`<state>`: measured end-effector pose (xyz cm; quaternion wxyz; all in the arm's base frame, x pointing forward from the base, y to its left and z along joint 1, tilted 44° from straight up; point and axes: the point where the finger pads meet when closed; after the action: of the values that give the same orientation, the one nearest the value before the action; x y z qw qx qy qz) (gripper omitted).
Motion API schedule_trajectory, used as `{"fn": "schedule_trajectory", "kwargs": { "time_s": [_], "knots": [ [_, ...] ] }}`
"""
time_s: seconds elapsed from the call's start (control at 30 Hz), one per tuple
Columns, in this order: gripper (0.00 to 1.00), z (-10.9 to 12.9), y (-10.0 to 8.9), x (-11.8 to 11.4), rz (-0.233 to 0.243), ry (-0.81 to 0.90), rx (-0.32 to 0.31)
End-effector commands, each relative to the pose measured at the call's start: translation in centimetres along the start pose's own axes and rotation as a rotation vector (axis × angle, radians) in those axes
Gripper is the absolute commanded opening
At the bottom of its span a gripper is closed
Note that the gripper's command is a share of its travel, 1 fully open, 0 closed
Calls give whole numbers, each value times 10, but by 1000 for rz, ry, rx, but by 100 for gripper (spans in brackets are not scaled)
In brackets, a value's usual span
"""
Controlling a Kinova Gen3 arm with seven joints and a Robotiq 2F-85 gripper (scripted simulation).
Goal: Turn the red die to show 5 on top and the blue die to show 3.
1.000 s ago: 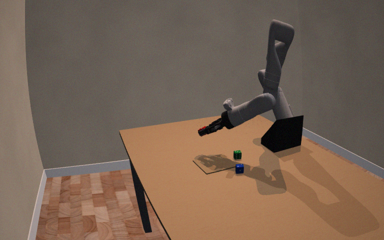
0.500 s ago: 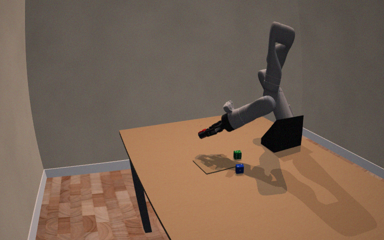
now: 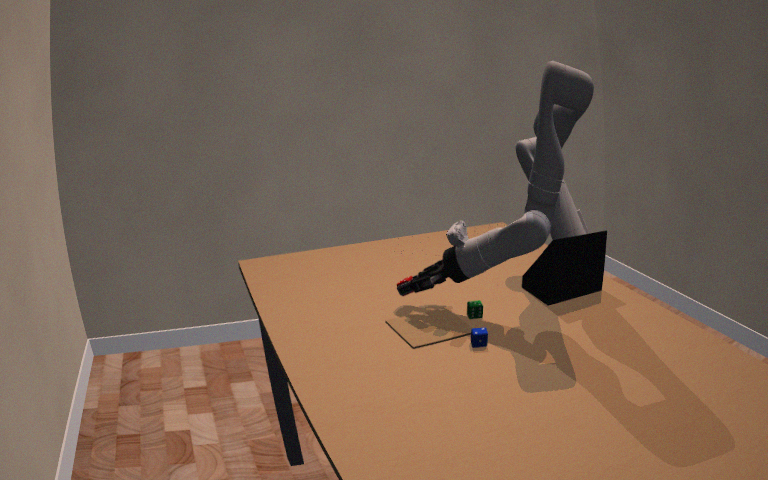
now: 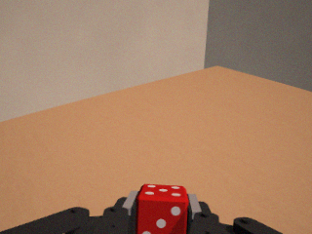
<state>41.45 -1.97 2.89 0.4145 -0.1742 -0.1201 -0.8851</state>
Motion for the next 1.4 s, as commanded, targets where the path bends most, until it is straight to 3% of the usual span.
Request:
{"fn": "schedule_trajectory", "kwargs": {
  "time_s": [0.0, 1.37],
  "knots": [
    [26, -6, 4, 3, -5, -9, 4],
    [26, -13, 8, 4, -5, -9, 4]
  ]
}}
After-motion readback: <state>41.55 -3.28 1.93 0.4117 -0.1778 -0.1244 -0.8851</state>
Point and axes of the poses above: the point where the finger pads meet when closed, its own y axis out along the fingers, its own x axis across the jaws, z = x × y, and after that the axes turned 7 degrees about y, right-handed
